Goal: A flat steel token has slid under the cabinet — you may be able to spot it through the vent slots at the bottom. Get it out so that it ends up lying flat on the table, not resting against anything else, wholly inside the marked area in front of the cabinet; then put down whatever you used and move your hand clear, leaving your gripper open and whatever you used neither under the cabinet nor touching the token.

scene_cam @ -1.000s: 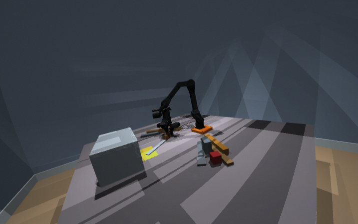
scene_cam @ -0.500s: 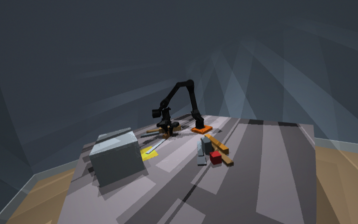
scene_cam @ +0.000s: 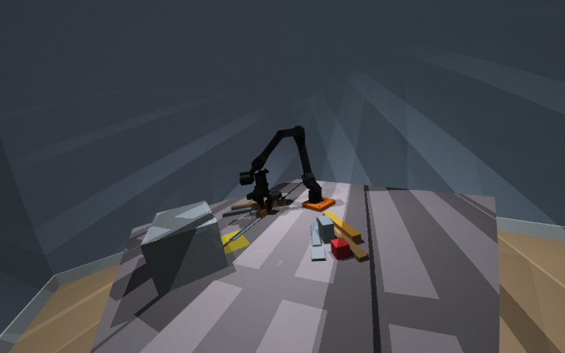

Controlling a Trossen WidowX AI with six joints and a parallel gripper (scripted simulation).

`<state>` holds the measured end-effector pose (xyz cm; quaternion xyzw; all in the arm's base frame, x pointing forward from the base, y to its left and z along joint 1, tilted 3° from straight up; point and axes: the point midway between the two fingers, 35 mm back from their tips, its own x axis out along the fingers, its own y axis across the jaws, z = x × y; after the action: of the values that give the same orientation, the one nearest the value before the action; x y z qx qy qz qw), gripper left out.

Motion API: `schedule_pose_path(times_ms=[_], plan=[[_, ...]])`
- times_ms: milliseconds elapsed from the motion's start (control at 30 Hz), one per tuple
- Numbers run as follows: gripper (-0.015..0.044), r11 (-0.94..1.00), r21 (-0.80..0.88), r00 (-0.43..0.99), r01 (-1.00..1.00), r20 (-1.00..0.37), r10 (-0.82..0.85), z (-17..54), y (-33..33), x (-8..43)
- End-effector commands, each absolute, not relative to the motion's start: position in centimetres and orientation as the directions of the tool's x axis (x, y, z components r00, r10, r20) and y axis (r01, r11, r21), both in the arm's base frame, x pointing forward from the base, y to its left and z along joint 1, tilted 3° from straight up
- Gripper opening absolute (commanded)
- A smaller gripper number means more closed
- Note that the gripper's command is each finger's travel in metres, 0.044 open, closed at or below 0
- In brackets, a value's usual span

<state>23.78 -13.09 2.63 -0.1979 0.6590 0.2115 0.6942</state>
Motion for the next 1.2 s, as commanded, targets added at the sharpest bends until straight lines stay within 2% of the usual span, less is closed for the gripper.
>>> schedule_pose_path(times_ms=[0, 1167], plan=[[0.0, 0.834, -0.002, 0.045, -0.552, -0.999, 0.028, 2.7, -13.8, 23.8], [0.0, 0.848, -0.002, 0.045, -0.53, -0.999, 0.026, 2.6, -17.0, 23.5]])
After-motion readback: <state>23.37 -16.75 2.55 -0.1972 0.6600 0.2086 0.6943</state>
